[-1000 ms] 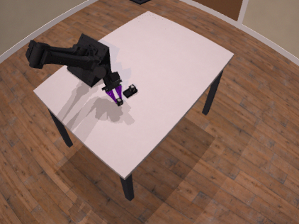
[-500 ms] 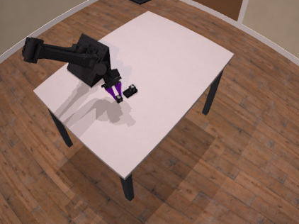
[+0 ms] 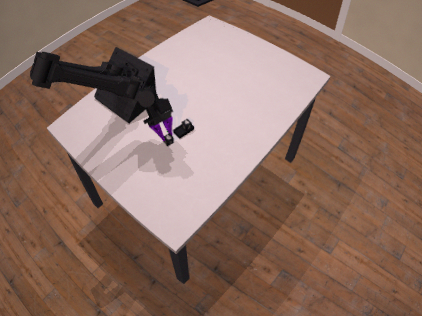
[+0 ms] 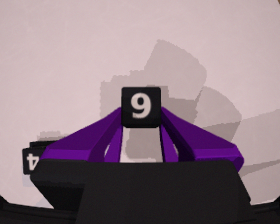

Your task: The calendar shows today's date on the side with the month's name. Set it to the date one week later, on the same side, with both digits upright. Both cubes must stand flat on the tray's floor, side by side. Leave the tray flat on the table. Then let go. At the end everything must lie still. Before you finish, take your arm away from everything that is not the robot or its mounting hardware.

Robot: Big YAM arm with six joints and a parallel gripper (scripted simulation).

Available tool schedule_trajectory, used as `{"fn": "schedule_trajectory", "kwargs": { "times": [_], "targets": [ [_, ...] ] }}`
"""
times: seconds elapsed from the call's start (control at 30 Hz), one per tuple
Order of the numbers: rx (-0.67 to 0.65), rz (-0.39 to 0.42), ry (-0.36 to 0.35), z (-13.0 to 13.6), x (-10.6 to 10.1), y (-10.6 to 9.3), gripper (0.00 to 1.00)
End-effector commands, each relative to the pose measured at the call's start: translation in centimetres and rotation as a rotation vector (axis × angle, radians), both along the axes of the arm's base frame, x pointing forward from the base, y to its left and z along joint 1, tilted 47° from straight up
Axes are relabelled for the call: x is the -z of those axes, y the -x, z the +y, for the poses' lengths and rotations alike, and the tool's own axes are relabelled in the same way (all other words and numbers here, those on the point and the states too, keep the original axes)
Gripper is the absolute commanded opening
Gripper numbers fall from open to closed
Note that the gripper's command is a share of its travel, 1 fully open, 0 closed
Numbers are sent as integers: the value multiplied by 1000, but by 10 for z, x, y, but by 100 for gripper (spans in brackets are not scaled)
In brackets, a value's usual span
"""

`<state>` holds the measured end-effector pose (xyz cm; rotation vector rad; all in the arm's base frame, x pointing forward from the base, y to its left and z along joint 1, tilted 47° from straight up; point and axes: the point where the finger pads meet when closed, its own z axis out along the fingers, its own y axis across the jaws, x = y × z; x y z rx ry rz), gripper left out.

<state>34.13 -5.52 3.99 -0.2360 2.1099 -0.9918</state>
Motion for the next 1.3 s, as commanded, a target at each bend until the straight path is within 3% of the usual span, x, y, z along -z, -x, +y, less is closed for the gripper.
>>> {"fn": "schedule_trajectory", "kwargs": {
  "times": [0.0,0.4,0.8,1.27],
  "targets": [
    [3,-46,-47,15,-15,-22,25],
    [115,51,-67,16,-23,-23,25],
    [134,79,-64,16,-22,-22,25],
    [261,219,-95,17,-16,-25,25]
  ]
}}
